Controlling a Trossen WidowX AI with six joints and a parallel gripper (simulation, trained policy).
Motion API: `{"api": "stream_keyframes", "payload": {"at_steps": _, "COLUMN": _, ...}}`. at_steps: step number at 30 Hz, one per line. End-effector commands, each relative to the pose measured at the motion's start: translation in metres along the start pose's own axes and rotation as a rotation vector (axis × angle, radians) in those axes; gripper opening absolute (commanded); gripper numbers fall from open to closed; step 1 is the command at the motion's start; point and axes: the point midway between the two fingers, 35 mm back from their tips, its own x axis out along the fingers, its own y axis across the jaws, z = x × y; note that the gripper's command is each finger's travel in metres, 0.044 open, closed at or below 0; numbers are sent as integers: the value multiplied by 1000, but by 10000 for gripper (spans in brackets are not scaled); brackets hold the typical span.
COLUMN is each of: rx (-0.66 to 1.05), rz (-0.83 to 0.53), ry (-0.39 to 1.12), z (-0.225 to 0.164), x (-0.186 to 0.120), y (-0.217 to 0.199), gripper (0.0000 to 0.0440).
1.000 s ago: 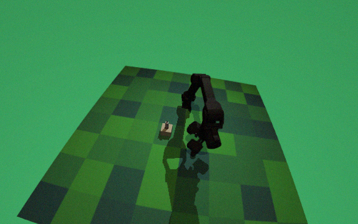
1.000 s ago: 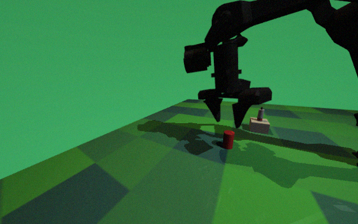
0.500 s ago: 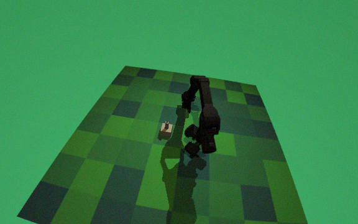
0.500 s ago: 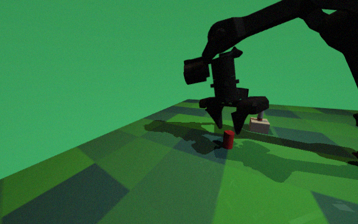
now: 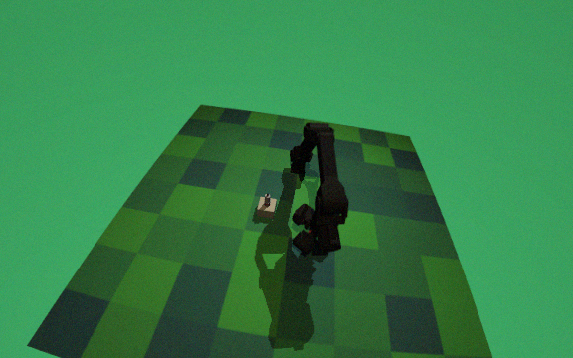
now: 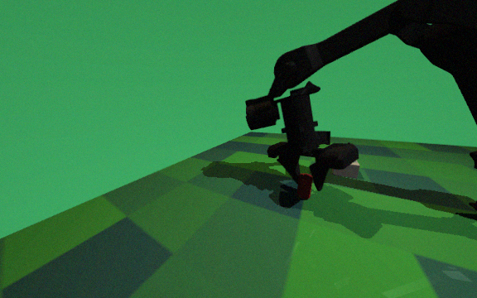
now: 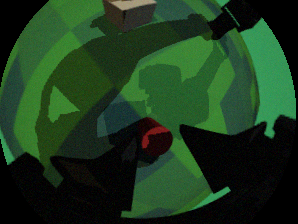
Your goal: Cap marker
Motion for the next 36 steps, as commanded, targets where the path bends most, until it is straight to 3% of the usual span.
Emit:
{"api": "stream_keyframes", "payload": {"at_steps": 1, "rx": -11, "rz": -4, "ry": -20, "z": 3, "x": 7, "y": -1, "gripper": 238}}
{"api": "stream_keyframes", "payload": {"at_steps": 3, "rx": -15, "rz": -3, "ry": -27, "z": 4, "x": 9, "y": -1, "gripper": 218}}
{"api": "stream_keyframes", "payload": {"at_steps": 8, "rx": -23, "rz": 16, "ry": -30, "z": 9, "x": 2, "y": -5, "gripper": 91}}
{"api": "stream_keyframes", "payload": {"at_steps": 18, "rx": -2, "rz": 70, "ry": 3, "z": 27, "x": -35, "y": -4, "gripper": 103}}
{"api": "stream_keyframes", "payload": {"at_steps": 36, "rx": 103, "rz": 52, "ry": 43, "z": 96, "x": -77, "y": 1, "gripper": 79}}
